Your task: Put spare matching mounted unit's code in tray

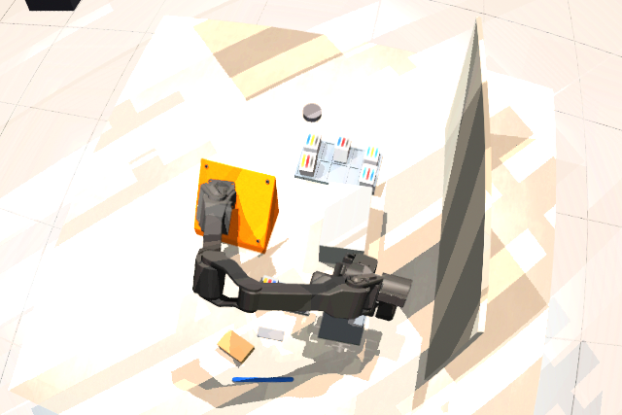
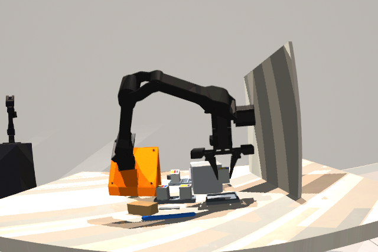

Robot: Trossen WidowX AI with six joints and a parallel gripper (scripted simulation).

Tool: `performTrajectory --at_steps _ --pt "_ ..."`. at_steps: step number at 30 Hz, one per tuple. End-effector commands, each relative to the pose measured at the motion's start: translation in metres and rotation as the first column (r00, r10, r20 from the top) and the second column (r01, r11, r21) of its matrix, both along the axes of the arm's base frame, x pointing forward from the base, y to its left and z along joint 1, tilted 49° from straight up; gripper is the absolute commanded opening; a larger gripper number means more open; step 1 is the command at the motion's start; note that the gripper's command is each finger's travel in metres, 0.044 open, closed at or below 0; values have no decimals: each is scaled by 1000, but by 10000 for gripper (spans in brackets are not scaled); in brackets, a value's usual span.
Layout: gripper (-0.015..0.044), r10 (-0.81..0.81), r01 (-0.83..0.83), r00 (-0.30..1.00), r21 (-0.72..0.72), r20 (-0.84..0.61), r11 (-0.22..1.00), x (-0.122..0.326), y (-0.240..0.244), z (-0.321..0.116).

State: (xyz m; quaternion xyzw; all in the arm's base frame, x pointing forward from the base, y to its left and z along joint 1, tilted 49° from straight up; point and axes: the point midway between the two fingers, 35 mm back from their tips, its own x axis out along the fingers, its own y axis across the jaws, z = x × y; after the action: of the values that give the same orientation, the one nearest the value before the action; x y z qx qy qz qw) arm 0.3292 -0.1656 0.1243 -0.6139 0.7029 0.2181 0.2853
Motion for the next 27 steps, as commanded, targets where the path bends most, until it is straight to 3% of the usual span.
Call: performTrajectory --at_steps 1,27 --pt "0 4 -4 1000 -5 -2 1000 0 -2 -1" --pt "0 4 -4 1000 -11 -3 1000 -5 -19 -14"
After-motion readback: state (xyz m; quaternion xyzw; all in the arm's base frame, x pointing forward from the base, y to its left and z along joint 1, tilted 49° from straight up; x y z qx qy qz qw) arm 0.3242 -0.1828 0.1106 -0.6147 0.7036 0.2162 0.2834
